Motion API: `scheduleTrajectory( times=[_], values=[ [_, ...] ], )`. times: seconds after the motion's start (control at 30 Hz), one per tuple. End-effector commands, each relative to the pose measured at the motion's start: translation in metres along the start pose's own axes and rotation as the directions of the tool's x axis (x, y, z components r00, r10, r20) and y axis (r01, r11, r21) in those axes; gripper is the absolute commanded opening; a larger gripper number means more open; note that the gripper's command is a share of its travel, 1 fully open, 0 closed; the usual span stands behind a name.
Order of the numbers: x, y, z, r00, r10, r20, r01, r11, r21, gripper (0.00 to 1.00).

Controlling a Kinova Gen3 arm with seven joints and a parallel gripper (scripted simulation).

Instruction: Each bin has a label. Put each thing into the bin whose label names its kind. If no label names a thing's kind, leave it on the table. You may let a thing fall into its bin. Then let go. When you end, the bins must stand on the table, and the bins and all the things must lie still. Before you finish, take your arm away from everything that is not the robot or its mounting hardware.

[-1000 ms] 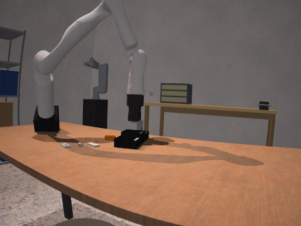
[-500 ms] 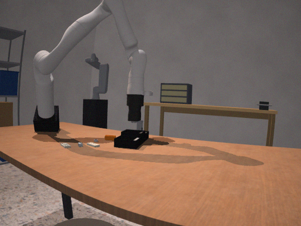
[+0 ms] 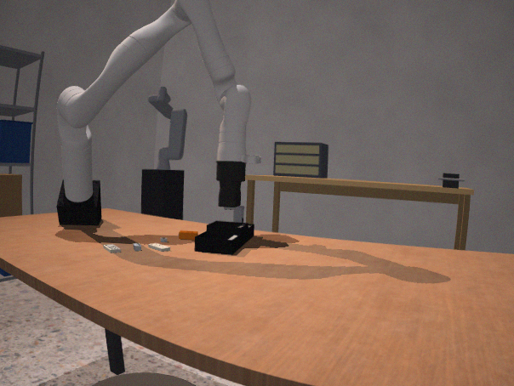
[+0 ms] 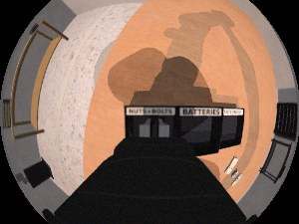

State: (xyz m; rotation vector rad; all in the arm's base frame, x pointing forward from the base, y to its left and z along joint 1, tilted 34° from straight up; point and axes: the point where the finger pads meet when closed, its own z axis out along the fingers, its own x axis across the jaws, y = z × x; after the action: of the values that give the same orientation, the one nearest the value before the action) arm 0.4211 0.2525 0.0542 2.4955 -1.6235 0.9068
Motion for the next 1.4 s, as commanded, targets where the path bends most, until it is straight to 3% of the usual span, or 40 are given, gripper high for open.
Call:
scheduleTrajectory(
  times=[0.0,0.77,1.03,1.27,1.37],
  values=[
    [0.0,0.002,-0.003,1.0,0.016,0.002,-0.016,1.0,-0.005,0.31],
    [0.001,-0.001,-0.029,1.0,0.012,0.0,-0.012,1.0,-0.001,0.31],
    [0.001,-0.001,-0.061,1.0,0.009,-0.002,-0.009,1.0,0.001,0.31],
    [0.0,0.0,-0.06,1.0,0.001,0.001,-0.001,1.0,0.001,0.31],
    [0.002,-0.001,-0.086,1.0,0.01,-0.002,-0.01,1.0,0.001,0.31]
  ],
)
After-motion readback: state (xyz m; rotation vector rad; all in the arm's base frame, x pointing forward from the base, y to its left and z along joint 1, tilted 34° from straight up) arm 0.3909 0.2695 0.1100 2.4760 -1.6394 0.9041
